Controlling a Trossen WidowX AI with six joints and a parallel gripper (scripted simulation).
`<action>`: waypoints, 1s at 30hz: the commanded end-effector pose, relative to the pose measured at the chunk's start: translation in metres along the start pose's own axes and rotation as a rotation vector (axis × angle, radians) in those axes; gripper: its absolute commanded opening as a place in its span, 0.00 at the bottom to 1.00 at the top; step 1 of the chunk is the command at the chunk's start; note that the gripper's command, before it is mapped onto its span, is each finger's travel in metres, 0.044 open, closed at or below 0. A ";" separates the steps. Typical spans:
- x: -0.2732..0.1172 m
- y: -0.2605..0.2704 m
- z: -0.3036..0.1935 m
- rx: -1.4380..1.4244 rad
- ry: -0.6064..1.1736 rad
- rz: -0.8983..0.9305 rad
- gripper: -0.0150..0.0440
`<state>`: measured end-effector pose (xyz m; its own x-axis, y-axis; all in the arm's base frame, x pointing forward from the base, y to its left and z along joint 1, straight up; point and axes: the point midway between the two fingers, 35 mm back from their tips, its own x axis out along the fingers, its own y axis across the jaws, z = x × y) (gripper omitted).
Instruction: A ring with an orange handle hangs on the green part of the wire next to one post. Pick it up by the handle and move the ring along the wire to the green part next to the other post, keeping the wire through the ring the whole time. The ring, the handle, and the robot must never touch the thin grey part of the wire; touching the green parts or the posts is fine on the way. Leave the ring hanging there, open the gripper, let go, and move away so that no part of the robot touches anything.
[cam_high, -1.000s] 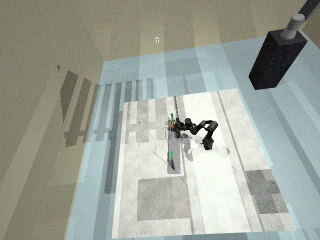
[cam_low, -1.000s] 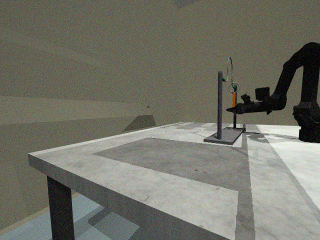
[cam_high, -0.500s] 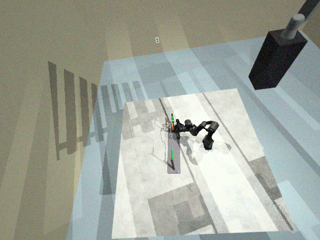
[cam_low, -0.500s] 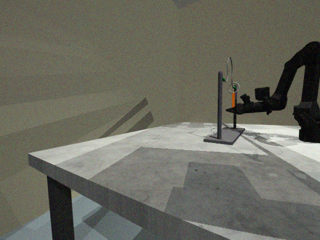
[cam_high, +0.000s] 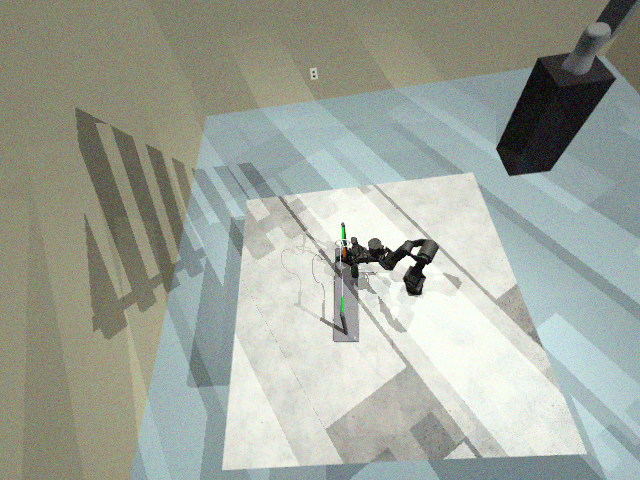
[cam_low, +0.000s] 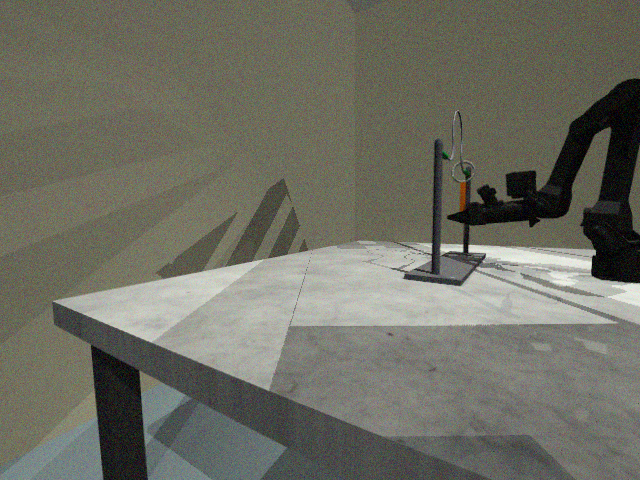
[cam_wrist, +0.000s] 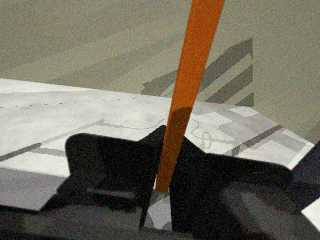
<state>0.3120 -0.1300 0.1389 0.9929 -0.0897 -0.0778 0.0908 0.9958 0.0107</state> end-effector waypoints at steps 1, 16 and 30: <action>-0.001 0.005 0.002 0.013 -0.008 -0.003 0.00; 0.000 0.038 0.004 0.157 -0.010 0.010 0.00; -0.001 0.084 0.018 0.423 -0.011 0.034 0.00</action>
<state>0.3193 -0.0547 0.1513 0.9958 -0.0598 -0.0698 0.0815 0.9252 0.3706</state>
